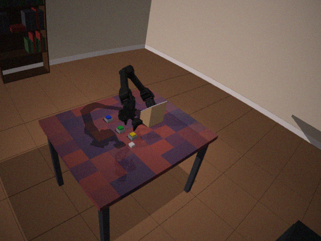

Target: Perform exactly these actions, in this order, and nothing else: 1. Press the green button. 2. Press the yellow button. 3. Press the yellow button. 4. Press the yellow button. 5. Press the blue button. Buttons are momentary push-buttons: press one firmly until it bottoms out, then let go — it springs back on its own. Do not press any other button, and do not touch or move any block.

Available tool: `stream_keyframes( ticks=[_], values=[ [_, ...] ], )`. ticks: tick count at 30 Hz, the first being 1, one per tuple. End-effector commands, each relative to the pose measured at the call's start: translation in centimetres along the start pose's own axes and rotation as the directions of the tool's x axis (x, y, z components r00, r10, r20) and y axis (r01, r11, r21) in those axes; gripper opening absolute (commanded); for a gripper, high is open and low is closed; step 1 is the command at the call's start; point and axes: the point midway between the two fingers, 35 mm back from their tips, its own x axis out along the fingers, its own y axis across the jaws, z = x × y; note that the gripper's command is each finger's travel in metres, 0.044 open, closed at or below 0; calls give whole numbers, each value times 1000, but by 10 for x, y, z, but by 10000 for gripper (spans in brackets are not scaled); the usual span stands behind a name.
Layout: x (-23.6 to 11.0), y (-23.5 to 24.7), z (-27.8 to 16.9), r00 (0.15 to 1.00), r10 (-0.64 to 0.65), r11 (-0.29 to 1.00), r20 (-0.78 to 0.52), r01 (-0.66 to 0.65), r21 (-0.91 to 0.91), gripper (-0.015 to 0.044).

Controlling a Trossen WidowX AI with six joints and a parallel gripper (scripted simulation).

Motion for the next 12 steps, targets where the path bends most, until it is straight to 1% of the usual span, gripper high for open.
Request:
stream_keyframes(
  ticks=[1,4,12],
  values=[
    [3,59,-36,999,-45,999,-19,45,4,400],
    [6,88,-59,997,-79,997,-16,79,14,400],
    [6,89,-60,997,-80,997,-16,81,15,400]
  ],
)
